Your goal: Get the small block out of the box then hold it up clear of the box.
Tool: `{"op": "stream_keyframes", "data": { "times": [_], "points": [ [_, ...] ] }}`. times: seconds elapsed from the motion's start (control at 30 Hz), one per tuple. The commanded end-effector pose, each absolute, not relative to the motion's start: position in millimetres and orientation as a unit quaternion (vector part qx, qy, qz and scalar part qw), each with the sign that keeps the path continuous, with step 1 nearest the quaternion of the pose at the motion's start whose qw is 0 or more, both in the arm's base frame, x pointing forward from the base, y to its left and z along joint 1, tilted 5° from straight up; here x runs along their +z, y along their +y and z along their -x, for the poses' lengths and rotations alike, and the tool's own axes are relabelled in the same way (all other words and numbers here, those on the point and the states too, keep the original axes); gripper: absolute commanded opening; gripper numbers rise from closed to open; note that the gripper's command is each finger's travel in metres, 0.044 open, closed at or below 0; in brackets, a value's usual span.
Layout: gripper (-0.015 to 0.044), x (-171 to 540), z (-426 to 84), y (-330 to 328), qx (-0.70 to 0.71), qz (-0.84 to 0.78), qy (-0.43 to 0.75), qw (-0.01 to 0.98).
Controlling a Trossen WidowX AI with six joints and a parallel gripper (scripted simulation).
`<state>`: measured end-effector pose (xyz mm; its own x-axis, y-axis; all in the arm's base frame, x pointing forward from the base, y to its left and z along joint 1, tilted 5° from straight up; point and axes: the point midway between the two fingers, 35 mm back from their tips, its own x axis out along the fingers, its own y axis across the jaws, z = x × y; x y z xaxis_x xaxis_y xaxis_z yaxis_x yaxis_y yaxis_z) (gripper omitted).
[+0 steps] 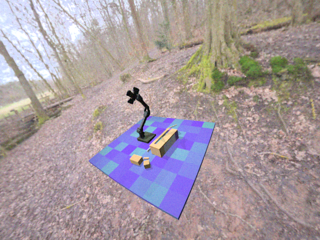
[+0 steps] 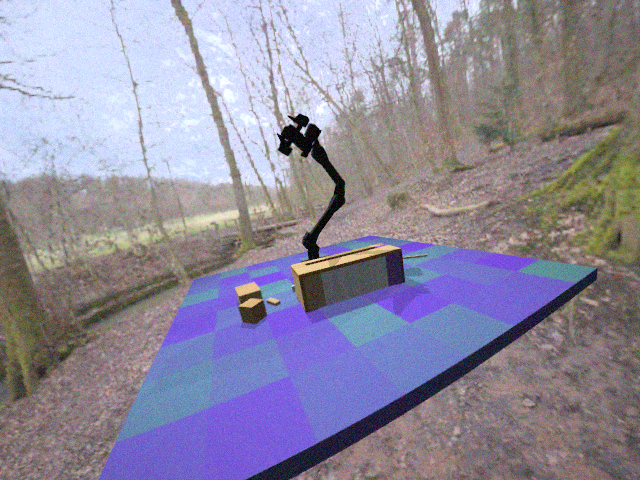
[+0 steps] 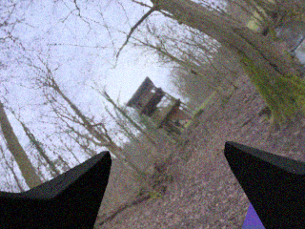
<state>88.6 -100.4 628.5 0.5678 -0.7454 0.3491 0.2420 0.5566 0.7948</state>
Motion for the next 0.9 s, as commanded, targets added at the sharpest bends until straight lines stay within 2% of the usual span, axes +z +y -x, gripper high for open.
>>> {"op": "stream_keyframes", "data": {
  "times": [0.0,0.2,0.43,0.67,0.87],
  "points": [
    [0.0400,608,-91,-141,-0.318,-0.364,-0.300,0.822],
    [0.0400,556,-129,-195,-0.337,-0.350,-0.169,0.858],
    [0.0400,482,-203,-209,-0.298,-0.285,0.030,0.910],
    [0.0400,393,-276,-183,-0.215,-0.149,0.251,0.932],
    [0.0400,317,-318,-129,-0.083,0.028,0.426,0.900]
  ]
}}
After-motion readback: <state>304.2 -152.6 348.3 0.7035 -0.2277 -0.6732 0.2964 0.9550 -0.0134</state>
